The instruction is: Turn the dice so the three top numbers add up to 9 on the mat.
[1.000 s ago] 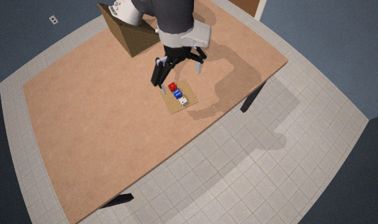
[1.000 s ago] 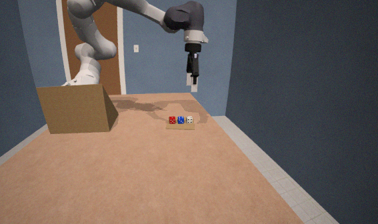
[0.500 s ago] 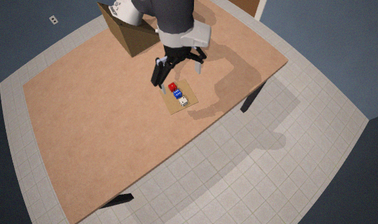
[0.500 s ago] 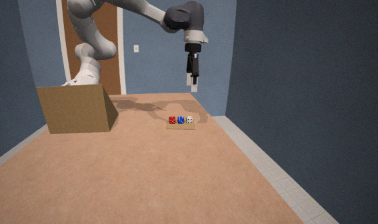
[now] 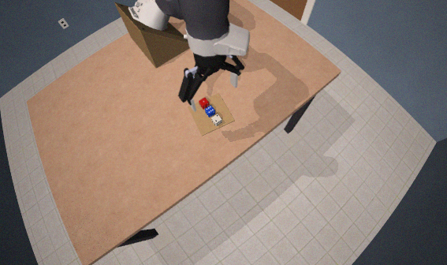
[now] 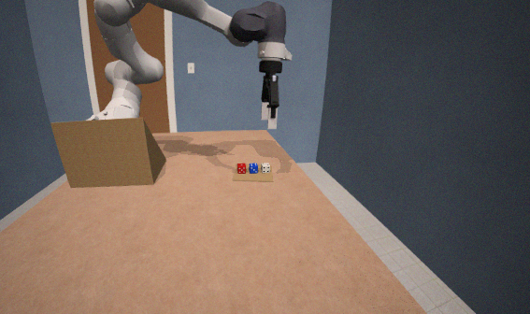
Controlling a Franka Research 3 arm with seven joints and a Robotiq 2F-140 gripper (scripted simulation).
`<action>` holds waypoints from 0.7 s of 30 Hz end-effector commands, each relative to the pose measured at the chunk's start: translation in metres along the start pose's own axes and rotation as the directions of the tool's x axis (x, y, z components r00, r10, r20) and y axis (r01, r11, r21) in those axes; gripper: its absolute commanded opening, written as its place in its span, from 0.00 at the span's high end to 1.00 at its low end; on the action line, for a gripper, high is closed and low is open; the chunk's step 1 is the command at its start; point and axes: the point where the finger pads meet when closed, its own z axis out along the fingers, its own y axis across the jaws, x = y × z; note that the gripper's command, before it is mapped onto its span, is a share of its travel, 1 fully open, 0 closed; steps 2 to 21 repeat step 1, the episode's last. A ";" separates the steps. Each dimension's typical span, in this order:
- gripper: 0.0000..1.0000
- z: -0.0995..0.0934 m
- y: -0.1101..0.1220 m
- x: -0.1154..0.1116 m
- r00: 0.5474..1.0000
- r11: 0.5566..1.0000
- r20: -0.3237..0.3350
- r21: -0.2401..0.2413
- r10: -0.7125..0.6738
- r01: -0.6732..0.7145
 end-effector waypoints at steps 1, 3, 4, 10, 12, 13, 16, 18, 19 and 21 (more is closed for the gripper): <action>0.00 -0.002 -0.001 0.000 1.000 1.000 0.000 0.003 -0.004 0.004; 0.00 -0.002 -0.001 0.000 1.000 1.000 0.000 0.003 -0.004 0.004; 0.00 -0.002 -0.001 0.000 1.000 1.000 0.000 0.003 -0.004 0.004; 0.00 -0.002 -0.001 0.000 1.000 1.000 0.000 0.003 -0.004 0.004; 0.00 -0.002 -0.001 0.000 1.000 1.000 0.000 0.003 -0.004 0.004; 0.00 -0.002 -0.001 0.000 1.000 1.000 0.000 0.003 -0.004 0.004; 0.00 -0.002 -0.001 0.000 1.000 1.000 0.000 0.003 -0.004 0.004; 0.00 -0.002 -0.001 0.000 1.000 1.000 0.000 0.003 -0.004 0.004; 0.00 -0.002 -0.001 0.000 1.000 1.000 0.000 0.003 -0.004 0.004; 0.00 -0.002 -0.001 0.000 1.000 1.000 0.000 0.003 -0.004 0.004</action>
